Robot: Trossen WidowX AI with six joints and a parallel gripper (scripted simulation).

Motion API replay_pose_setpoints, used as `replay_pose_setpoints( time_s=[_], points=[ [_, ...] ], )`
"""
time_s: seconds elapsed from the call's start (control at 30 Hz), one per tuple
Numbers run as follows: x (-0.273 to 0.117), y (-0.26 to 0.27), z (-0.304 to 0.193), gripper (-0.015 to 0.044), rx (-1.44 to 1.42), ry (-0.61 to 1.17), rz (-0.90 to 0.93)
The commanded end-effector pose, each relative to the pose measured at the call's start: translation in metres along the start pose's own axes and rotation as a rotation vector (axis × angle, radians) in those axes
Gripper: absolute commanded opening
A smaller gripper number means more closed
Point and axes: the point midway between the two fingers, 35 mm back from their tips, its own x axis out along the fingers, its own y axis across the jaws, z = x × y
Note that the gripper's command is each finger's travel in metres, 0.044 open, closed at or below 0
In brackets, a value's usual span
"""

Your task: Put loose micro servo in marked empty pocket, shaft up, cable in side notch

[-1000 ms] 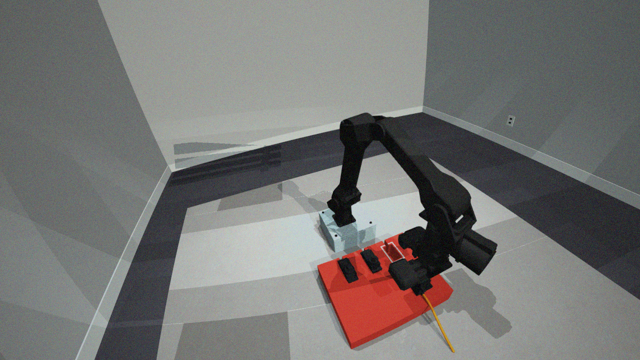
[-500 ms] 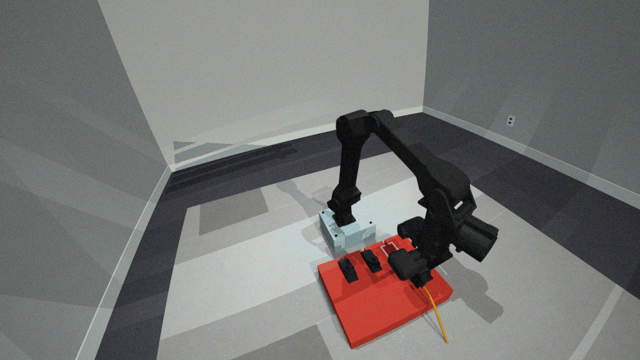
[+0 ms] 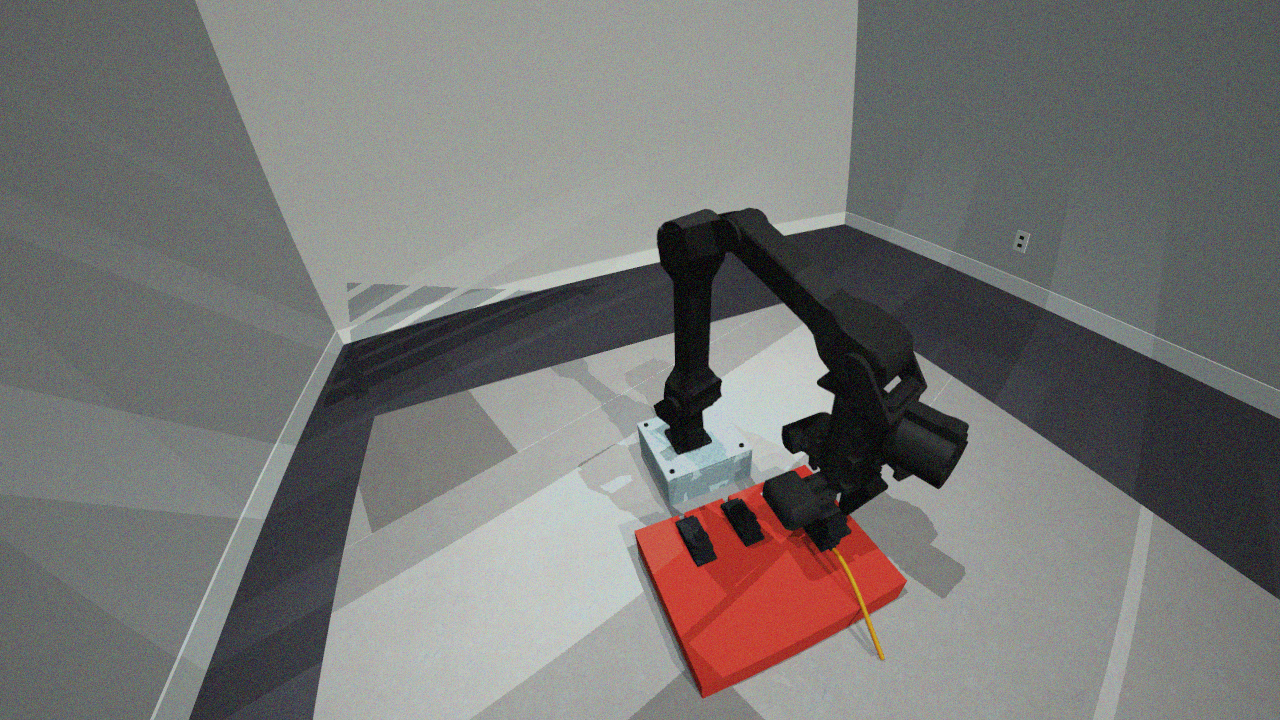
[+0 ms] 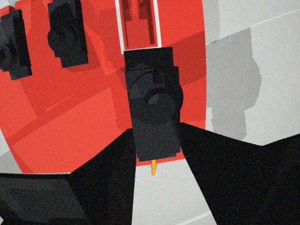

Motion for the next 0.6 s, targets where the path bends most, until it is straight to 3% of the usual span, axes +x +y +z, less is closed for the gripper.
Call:
replay_pose_setpoints(
  time_s=[0.0,0.57],
  points=[
    [-0.0013,-0.0001,0.0005,0.0,0.048,0.006,0.0],
    [-0.0013,-0.0001,0.0004,0.0,0.631,0.006,-0.002]
  ],
)
